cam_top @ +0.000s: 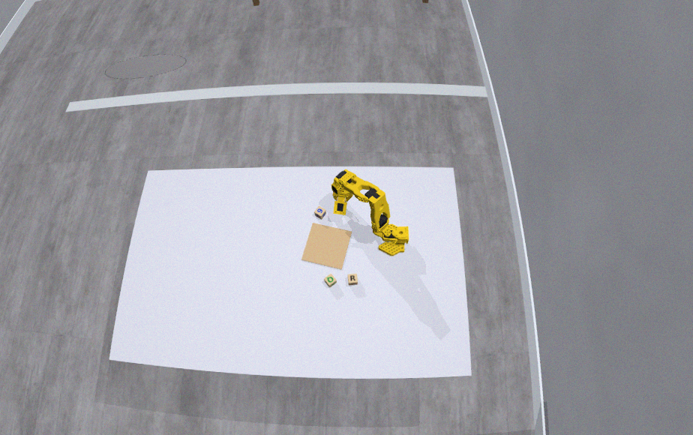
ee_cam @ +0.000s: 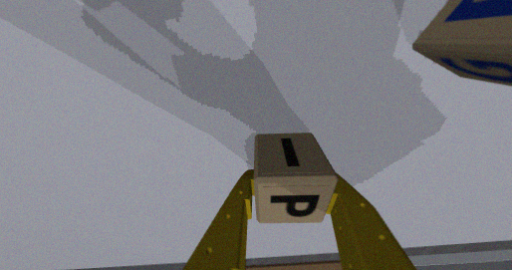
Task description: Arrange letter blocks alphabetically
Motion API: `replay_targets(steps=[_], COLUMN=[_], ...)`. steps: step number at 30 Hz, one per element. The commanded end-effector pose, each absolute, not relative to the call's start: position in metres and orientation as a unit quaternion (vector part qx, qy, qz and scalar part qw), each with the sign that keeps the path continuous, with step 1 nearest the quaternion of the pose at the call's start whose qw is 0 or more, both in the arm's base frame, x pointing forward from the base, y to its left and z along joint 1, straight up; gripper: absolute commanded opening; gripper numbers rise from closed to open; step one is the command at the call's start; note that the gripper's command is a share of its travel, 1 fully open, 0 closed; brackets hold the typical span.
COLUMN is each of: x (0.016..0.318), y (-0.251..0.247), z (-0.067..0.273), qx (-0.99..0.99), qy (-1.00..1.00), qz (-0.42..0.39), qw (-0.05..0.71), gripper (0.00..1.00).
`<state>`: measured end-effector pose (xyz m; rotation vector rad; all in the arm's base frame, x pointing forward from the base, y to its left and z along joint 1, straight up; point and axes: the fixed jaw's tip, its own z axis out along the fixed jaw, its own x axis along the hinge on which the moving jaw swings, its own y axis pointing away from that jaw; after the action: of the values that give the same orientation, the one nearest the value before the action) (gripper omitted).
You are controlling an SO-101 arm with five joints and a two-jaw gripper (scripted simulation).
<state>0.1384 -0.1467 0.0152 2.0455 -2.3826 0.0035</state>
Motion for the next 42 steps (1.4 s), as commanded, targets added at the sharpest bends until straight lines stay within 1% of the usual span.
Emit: replay_targets(steps=[1, 6, 9, 20, 36, 42], x=[0.153, 0.153, 0.153, 0.153, 0.148, 0.147], y=[-0.158, -0.158, -0.158, -0.158, -0.156, -0.155], z=[0.035, 0.035, 0.035, 0.040, 0.077, 0.085], qx=[0.651, 0.651, 0.651, 0.651, 0.651, 0.651], qy=[-0.757, -0.757, -0.757, -0.757, -0.757, -0.757], qz=[0.061, 0.061, 0.061, 0.061, 0.061, 0.061], qw=[-0.005, -0.005, -0.005, -0.005, -0.005, -0.004], gripper=[0.13, 0.03, 0.00, 0.00, 0.00, 0.00])
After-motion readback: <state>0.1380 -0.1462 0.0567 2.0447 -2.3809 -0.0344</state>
